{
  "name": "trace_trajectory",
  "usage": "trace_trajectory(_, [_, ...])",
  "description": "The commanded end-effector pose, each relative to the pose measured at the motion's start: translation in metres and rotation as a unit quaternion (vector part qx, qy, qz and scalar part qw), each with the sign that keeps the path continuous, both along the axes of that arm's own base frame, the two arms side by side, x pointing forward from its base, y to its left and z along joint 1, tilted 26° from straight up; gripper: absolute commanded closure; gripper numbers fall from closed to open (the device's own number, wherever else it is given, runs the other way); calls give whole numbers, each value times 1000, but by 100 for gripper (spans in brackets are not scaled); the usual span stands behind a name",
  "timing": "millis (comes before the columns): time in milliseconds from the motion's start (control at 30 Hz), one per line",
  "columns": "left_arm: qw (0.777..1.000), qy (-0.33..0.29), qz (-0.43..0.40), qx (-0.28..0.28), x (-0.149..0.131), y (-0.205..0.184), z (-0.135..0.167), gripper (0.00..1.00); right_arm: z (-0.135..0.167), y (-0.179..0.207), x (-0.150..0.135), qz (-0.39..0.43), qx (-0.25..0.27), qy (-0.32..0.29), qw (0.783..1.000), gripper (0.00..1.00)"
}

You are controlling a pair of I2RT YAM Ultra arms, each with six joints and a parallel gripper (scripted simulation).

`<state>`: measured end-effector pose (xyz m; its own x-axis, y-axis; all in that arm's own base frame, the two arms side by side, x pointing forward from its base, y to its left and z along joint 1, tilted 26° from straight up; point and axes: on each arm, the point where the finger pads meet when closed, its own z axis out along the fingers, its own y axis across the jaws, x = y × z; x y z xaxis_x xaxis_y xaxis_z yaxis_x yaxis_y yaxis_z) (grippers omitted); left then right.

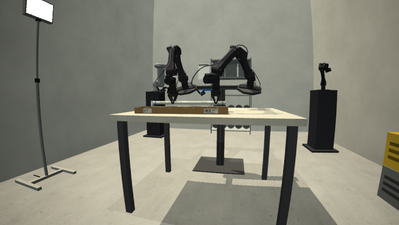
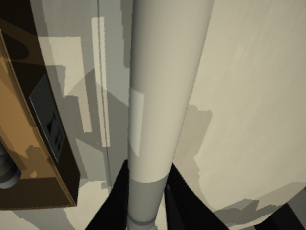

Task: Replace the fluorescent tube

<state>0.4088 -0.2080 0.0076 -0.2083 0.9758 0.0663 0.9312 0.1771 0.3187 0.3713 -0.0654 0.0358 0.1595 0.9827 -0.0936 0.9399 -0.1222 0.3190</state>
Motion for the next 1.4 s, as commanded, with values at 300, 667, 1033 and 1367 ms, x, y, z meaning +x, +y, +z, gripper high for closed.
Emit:
trace_trajectory(300, [997, -74, -9, 8, -3, -7, 10, 89, 8, -8, -3, 0, -24, -68, 997, 89])
trace_trajectory(667, [992, -119, -19, 21, -4, -7, 10, 89, 9, -9, -3, 3, -32, -115, 993, 89])
trace_trajectory(1033, [988, -146, -29, 37, -14, -4, 4, 89, 1, -7, -16, 7, -36, -140, 989, 89])
trace_trajectory(1367, [979, -197, -28, 43, -9, -6, 9, 89, 6, -9, -10, 11, -45, -193, 980, 89])
